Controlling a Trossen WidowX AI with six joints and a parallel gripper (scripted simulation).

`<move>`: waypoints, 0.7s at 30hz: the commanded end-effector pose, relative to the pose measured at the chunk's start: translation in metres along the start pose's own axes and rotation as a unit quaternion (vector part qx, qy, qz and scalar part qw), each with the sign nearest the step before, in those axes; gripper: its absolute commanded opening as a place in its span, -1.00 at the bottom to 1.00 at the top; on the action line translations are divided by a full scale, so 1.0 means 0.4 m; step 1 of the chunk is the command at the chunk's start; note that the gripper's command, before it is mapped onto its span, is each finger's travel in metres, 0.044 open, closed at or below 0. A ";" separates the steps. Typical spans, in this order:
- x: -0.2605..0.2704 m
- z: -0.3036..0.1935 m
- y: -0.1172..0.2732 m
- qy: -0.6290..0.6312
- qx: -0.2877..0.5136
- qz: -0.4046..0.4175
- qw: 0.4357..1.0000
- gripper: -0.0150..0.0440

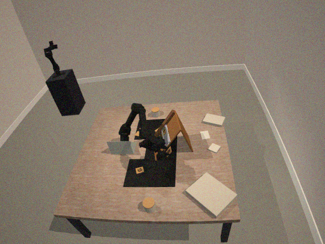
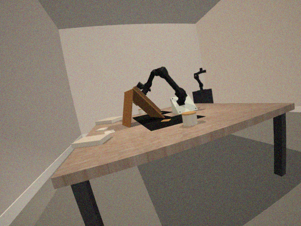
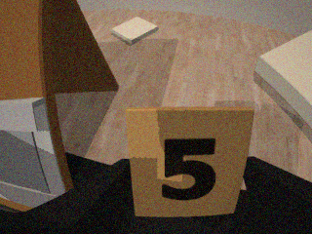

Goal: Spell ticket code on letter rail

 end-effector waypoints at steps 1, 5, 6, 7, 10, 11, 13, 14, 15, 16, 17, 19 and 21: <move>0.006 0.000 0.001 0.000 0.000 -0.002 1.000 -0.49; 0.011 0.000 0.001 0.000 0.000 -0.002 1.000 -0.49; 0.012 -0.001 0.001 0.000 0.000 -0.002 1.000 -0.49; 0.014 -0.001 0.001 0.000 0.000 -0.002 1.000 -0.49; 0.017 -0.001 0.001 0.000 0.000 -0.002 1.000 -0.49; 0.019 -0.002 0.001 0.000 0.000 -0.002 1.000 -0.49; 0.021 -0.002 0.001 0.000 0.000 -0.002 1.000 -0.49; 0.022 -0.002 0.001 0.000 0.000 -0.002 1.000 -0.49; 0.023 -0.002 0.000 0.000 0.000 -0.002 1.000 -0.49; 0.025 -0.002 0.000 0.000 0.000 -0.002 1.000 -0.49; 0.026 -0.003 0.000 0.000 0.000 -0.002 1.000 -0.49; 0.028 -0.003 0.000 0.000 0.000 -0.001 1.000 -0.49; 0.031 -0.003 0.000 0.000 0.000 -0.001 1.000 -0.49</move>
Point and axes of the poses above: the point midway between the two fingers, 35 mm back from their tips, its own y axis back along the fingers, its own x axis across the jaws, z = x × y, the point moved 5 cm from there along y, back along the fingers, and after that the axes turned 6 degrees about -y, right-handed, at the moved point
